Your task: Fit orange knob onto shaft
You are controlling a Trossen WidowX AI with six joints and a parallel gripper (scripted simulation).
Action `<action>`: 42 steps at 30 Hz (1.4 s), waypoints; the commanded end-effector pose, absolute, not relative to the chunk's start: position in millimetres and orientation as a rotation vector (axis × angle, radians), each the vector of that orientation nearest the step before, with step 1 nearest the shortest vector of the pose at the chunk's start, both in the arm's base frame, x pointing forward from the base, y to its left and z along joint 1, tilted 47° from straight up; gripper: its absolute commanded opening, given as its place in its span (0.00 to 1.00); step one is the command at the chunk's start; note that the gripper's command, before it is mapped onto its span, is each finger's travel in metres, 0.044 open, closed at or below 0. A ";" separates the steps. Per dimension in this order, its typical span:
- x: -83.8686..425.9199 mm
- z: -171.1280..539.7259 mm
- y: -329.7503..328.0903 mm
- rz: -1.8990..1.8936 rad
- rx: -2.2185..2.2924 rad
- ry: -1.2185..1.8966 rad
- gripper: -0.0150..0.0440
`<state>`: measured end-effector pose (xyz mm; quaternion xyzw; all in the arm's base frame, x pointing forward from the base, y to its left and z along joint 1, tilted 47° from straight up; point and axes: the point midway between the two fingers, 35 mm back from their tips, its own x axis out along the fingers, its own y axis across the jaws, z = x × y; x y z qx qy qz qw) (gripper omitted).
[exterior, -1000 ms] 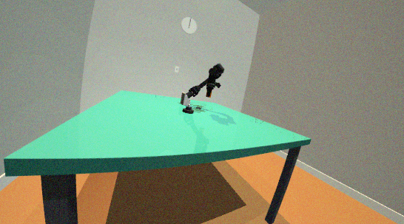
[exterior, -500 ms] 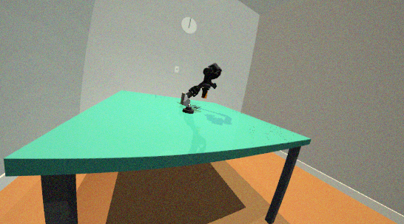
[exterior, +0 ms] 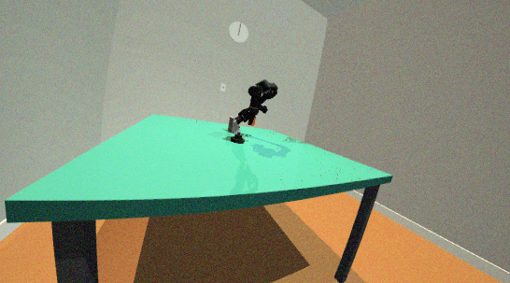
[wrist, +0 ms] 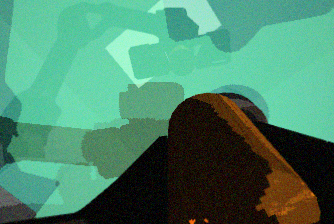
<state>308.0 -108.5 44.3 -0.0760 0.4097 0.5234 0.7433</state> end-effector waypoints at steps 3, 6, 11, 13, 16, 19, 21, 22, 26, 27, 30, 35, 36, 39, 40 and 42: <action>308.1 27.2 -118.4 1.145 -0.175 0.896 0.25; 307.8 18.4 -122.1 1.145 -0.175 0.896 0.25; 306.7 3.5 -128.2 1.145 -0.175 0.895 0.25; 306.1 -2.5 -130.4 1.146 -0.175 0.894 0.25; 305.1 -11.5 -133.8 1.146 -0.175 0.894 0.25; 304.0 -19.9 -136.8 1.146 -0.175 0.893 0.25; 303.7 -21.9 -137.4 1.147 -0.175 0.893 0.25; 303.7 -21.6 -137.2 1.144 -0.172 0.896 0.25; 303.7 -21.3 -137.1 1.113 -0.116 0.933 0.25; 303.7 -21.4 -137.3 1.100 -0.095 0.947 0.25; 304.0 -22.3 -138.0 1.057 -0.023 0.994 0.25; 304.6 -24.2 -140.0 0.994 0.077 1.057 0.25; 304.8 -24.1 -140.0 0.992 0.081 1.060 0.25; 304.9 -24.4 -139.6 0.992 0.081 1.060 0.25; 305.1 -25.2 -138.8 0.992 0.081 1.060 0.25; 305.6 -27.5 -136.3 0.991 0.081 1.060 0.25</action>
